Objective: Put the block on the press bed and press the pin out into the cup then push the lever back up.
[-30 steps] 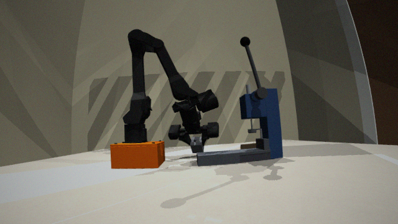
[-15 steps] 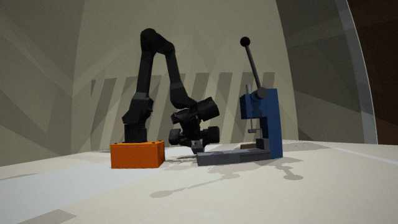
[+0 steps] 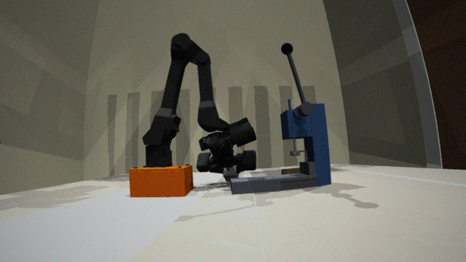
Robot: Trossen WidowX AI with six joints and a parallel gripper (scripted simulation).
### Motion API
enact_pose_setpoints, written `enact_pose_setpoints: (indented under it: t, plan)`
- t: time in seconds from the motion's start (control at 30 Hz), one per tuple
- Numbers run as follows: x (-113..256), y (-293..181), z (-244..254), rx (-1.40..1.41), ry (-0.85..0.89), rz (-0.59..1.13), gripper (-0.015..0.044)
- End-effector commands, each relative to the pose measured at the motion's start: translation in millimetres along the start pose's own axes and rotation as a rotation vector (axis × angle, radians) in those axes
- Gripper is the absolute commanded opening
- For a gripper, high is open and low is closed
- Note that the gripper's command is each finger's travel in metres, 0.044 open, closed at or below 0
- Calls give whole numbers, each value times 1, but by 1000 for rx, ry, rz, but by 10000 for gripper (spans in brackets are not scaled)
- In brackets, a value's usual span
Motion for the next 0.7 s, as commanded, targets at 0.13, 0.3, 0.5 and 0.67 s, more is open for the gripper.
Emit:
enact_pose_setpoints:
  t: [0.13, 0.3, 0.5, 0.67]
  plan:
    - [0, 0, 1, 2, 5, -10, 0]
    - [2, 1, 1, 2, 7, -28, 0]
    - [2, 1, 1, 2, 7, -28, 0]
    - [2, 1, 1, 2, 7, -28, 0]
Point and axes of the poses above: the point midway between the two fingers, 35 mm back from their tips, its own x axis back along the fingers, its own z axis across the jaws, y = z × x, the point moved 9 cm from there along x, back along the fingers, and after that the axes turned 5 degrees about -x, right-handed, at the moved point
